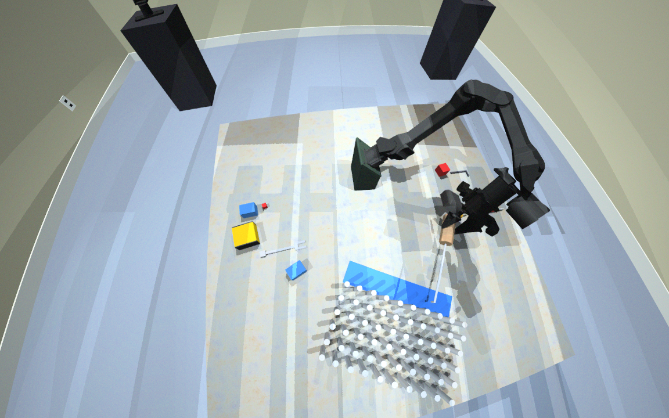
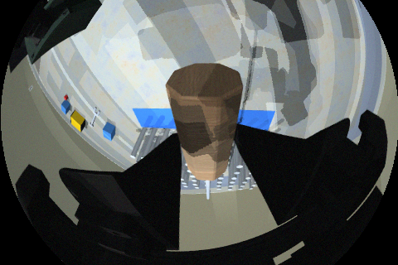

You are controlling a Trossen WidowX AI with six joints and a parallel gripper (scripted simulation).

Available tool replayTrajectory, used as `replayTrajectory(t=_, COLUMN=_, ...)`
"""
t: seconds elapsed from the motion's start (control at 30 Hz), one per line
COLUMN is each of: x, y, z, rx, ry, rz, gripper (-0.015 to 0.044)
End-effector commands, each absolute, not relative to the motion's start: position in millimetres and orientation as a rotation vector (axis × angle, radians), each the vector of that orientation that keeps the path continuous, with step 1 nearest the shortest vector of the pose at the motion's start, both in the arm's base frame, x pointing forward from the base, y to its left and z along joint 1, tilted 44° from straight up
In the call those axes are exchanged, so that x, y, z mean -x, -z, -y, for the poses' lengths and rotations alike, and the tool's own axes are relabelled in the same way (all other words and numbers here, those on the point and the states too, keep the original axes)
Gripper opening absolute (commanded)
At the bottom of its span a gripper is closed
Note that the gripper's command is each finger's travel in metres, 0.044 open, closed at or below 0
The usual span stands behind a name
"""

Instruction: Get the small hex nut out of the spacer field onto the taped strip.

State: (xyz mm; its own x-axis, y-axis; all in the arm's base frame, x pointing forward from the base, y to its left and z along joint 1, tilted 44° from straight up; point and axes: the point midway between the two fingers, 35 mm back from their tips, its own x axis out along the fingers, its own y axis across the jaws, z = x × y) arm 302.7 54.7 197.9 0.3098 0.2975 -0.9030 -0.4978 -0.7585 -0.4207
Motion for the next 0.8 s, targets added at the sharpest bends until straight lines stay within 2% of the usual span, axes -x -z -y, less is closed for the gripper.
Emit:
replayTrajectory(t=0.0, x=-303, y=-197, z=-58, rx=1.926, ry=-1.525, rz=-0.162, gripper=0.0000)
replayTrajectory(t=0.4, x=-320, y=-141, z=-111, rx=1.927, ry=-1.527, rz=-0.163, gripper=0.0000)
replayTrajectory(t=0.77, x=-314, y=-89, z=-164, rx=1.923, ry=-1.519, rz=-0.156, gripper=0.0000)
